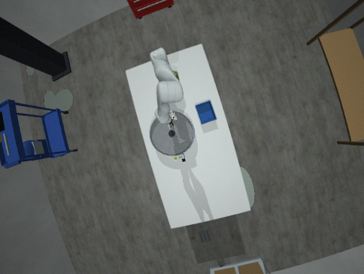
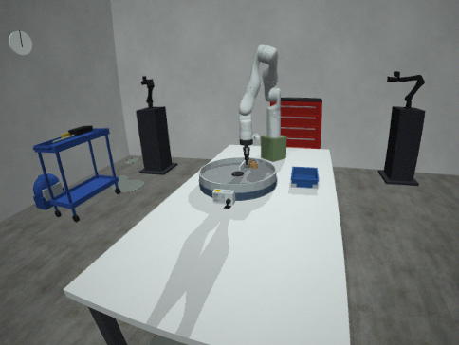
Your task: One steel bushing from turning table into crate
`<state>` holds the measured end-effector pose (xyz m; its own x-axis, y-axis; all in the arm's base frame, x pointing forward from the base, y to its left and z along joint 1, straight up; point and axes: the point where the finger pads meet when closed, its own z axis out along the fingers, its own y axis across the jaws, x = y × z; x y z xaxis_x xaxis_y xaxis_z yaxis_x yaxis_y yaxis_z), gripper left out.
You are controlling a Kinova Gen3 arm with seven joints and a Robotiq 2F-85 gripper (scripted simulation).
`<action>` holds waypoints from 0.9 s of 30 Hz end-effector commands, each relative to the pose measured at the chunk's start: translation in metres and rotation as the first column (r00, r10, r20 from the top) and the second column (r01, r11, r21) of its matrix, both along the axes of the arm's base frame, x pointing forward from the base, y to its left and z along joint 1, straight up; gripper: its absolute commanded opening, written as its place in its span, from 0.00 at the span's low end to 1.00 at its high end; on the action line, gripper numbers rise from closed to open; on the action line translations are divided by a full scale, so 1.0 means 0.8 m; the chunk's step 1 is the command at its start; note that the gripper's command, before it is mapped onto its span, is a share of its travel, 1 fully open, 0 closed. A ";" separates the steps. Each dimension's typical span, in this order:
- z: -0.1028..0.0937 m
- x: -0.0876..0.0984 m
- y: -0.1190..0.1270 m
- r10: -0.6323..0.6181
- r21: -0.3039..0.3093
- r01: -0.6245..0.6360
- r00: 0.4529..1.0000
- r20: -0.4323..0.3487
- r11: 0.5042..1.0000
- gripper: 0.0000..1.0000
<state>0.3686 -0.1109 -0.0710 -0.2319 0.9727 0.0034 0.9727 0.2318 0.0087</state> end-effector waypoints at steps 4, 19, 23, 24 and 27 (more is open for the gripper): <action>-0.002 -0.001 -0.001 -0.002 0.000 0.002 1.000 -0.001 1.000 0.14; -0.002 -0.001 -0.001 -0.002 0.000 0.002 1.000 -0.001 1.000 0.00; -0.002 -0.001 -0.001 -0.002 0.000 0.002 1.000 -0.001 1.000 0.00; -0.002 -0.001 -0.001 -0.002 0.000 0.002 1.000 -0.001 1.000 0.00; -0.002 -0.001 -0.001 -0.002 0.000 0.002 1.000 -0.001 1.000 0.00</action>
